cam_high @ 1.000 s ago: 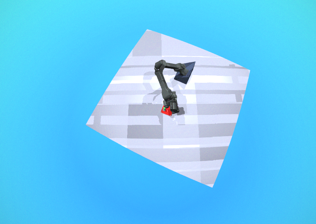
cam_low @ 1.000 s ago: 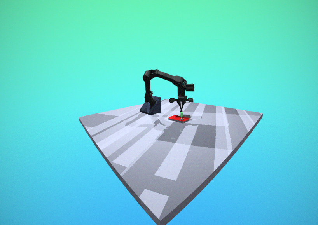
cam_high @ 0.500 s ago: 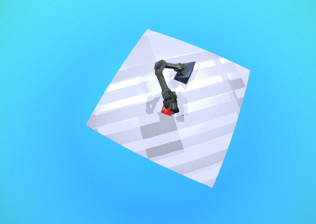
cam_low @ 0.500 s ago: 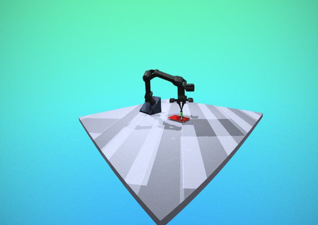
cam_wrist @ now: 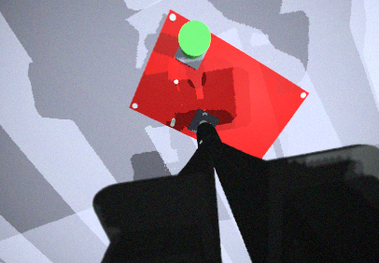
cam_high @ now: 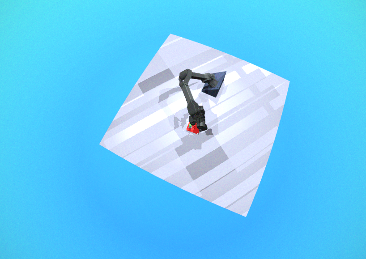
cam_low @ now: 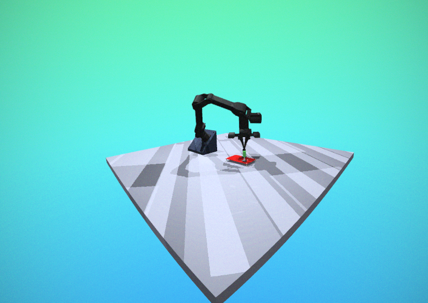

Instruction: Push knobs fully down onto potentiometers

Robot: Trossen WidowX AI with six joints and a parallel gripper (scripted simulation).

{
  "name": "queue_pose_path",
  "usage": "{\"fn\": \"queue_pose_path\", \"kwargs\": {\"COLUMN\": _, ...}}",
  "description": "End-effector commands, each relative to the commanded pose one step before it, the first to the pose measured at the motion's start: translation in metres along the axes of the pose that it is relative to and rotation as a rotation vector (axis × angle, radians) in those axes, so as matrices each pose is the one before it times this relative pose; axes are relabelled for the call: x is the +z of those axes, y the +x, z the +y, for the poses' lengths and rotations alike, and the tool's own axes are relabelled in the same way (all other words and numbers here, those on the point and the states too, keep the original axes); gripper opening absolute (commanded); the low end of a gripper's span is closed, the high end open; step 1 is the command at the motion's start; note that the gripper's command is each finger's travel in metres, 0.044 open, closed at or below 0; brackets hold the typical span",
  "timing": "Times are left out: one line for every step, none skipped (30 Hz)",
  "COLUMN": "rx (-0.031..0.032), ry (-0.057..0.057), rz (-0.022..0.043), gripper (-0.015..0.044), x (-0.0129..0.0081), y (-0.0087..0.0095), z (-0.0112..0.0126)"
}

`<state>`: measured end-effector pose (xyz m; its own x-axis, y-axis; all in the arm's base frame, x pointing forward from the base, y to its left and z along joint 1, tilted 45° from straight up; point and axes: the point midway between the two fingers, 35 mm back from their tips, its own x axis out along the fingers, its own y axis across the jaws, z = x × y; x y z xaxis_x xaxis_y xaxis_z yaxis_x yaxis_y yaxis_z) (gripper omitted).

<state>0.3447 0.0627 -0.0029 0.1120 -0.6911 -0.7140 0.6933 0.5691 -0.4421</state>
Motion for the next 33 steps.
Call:
{"fn": "queue_pose_path", "kwargs": {"rx": -0.00551, "ry": -0.0042, "rz": -0.00155, "gripper": 0.0, "x": -0.00024, "y": 0.00329, "z": -0.0004}}
{"fn": "queue_pose_path", "kwargs": {"rx": 0.0, "ry": 0.0, "rz": 0.0, "gripper": 0.0, "x": 0.0, "y": 0.0, "z": 0.0}}
{"fn": "queue_pose_path", "kwargs": {"rx": 0.0, "ry": 0.0, "rz": -0.00001, "gripper": 0.0, "x": 0.0, "y": 0.00018, "z": 0.0}}
{"fn": "queue_pose_path", "kwargs": {"rx": -0.00001, "ry": 0.0, "rz": -0.00002, "gripper": 0.0, "x": 0.0, "y": 0.00039, "z": 0.0}}
{"fn": "queue_pose_path", "kwargs": {"rx": -0.00002, "ry": 0.0, "rz": -0.00003, "gripper": 0.0, "x": 0.0, "y": 0.00065, "z": 0.0}}
{"fn": "queue_pose_path", "kwargs": {"rx": -0.00001, "ry": 0.0, "rz": -0.00002, "gripper": 0.0, "x": 0.0, "y": 0.00054, "z": 0.0}}
{"fn": "queue_pose_path", "kwargs": {"rx": -0.00001, "ry": 0.0, "rz": -0.00002, "gripper": 0.0, "x": 0.0, "y": 0.00038, "z": 0.0}}
{"fn": "queue_pose_path", "kwargs": {"rx": 0.0, "ry": 0.0, "rz": -0.00001, "gripper": 0.0, "x": 0.0, "y": 0.00014, "z": 0.0}}
{"fn": "queue_pose_path", "kwargs": {"rx": 0.0, "ry": 0.0, "rz": 0.0, "gripper": 0.0, "x": 0.0, "y": 0.0, "z": 0.0}}
{"fn": "queue_pose_path", "kwargs": {"rx": 0.0, "ry": 0.0, "rz": 0.0, "gripper": 0.0, "x": 0.0, "y": 0.0, "z": 0.0}}
{"fn": "queue_pose_path", "kwargs": {"rx": 0.0, "ry": 0.0, "rz": 0.0, "gripper": 0.0, "x": 0.0, "y": 0.0, "z": 0.0}}
{"fn": "queue_pose_path", "kwargs": {"rx": 0.0, "ry": 0.0, "rz": 0.0, "gripper": 0.0, "x": 0.0, "y": 0.0, "z": 0.0}}
{"fn": "queue_pose_path", "kwargs": {"rx": 0.0, "ry": 0.0, "rz": 0.0, "gripper": 0.0, "x": 0.0, "y": 0.0, "z": 0.0}}
{"fn": "queue_pose_path", "kwargs": {"rx": 0.0, "ry": 0.0, "rz": 0.0, "gripper": 0.0, "x": 0.0, "y": 0.0, "z": 0.0}}
{"fn": "queue_pose_path", "kwargs": {"rx": 0.0, "ry": 0.0, "rz": 0.0, "gripper": 0.0, "x": 0.0, "y": 0.0, "z": 0.0}}
{"fn": "queue_pose_path", "kwargs": {"rx": 0.0, "ry": 0.0, "rz": 0.0, "gripper": 0.0, "x": 0.0, "y": 0.0, "z": 0.0}}
{"fn": "queue_pose_path", "kwargs": {"rx": 0.0, "ry": 0.0, "rz": 0.0, "gripper": 0.0, "x": 0.0, "y": 0.0, "z": 0.0}}
{"fn": "queue_pose_path", "kwargs": {"rx": 0.0, "ry": 0.0, "rz": -0.00001, "gripper": 0.0, "x": 0.0, "y": 0.00018, "z": 0.0}}
{"fn": "queue_pose_path", "kwargs": {"rx": -0.00001, "ry": 0.0, "rz": -0.00001, "gripper": 0.0, "x": 0.0, "y": 0.00039, "z": 0.0}}
{"fn": "queue_pose_path", "kwargs": {"rx": -0.00002, "ry": 0.0, "rz": -0.00003, "gripper": 0.0, "x": 0.0, "y": 0.00065, "z": 0.0}}
{"fn": "queue_pose_path", "kwargs": {"rx": -0.00001, "ry": 0.0, "rz": -0.00002, "gripper": 0.0, "x": 0.0, "y": 0.00054, "z": 0.0}}
{"fn": "queue_pose_path", "kwargs": {"rx": -0.00001, "ry": 0.0, "rz": -0.00002, "gripper": 0.0, "x": 0.0, "y": 0.00038, "z": 0.0}}
{"fn": "queue_pose_path", "kwargs": {"rx": 0.0, "ry": 0.0, "rz": -0.00001, "gripper": 0.0, "x": 0.0, "y": 0.00014, "z": 0.0}}
{"fn": "queue_pose_path", "kwargs": {"rx": 0.0, "ry": 0.0, "rz": 0.0, "gripper": 0.0, "x": 0.0, "y": 0.0, "z": 0.0}}
{"fn": "queue_pose_path", "kwargs": {"rx": 0.0, "ry": 0.0, "rz": 0.0, "gripper": 0.0, "x": 0.0, "y": 0.0, "z": 0.0}}
{"fn": "queue_pose_path", "kwargs": {"rx": 0.0, "ry": 0.0, "rz": 0.0, "gripper": 0.0, "x": 0.0, "y": 0.0, "z": 0.0}}
{"fn": "queue_pose_path", "kwargs": {"rx": 0.0, "ry": 0.0, "rz": 0.0, "gripper": 0.0, "x": 0.0, "y": 0.0, "z": 0.0}}
{"fn": "queue_pose_path", "kwargs": {"rx": 0.0, "ry": 0.0, "rz": 0.0, "gripper": 0.0, "x": 0.0, "y": 0.0, "z": 0.0}}
{"fn": "queue_pose_path", "kwargs": {"rx": 0.0, "ry": 0.0, "rz": 0.0, "gripper": 0.0, "x": 0.0, "y": 0.0, "z": 0.0}}
{"fn": "queue_pose_path", "kwargs": {"rx": 0.0, "ry": 0.0, "rz": 0.0, "gripper": 0.0, "x": 0.0, "y": 0.0, "z": 0.0}}
{"fn": "queue_pose_path", "kwargs": {"rx": 0.0, "ry": 0.0, "rz": 0.0, "gripper": 0.0, "x": 0.0, "y": 0.0, "z": 0.0}}
{"fn": "queue_pose_path", "kwargs": {"rx": 0.0, "ry": 0.0, "rz": 0.0, "gripper": 0.0, "x": 0.0, "y": 0.0, "z": 0.0}}
{"fn": "queue_pose_path", "kwargs": {"rx": 0.0, "ry": 0.0, "rz": -0.00001, "gripper": 0.0, "x": 0.0, "y": 0.00017, "z": 0.0}}
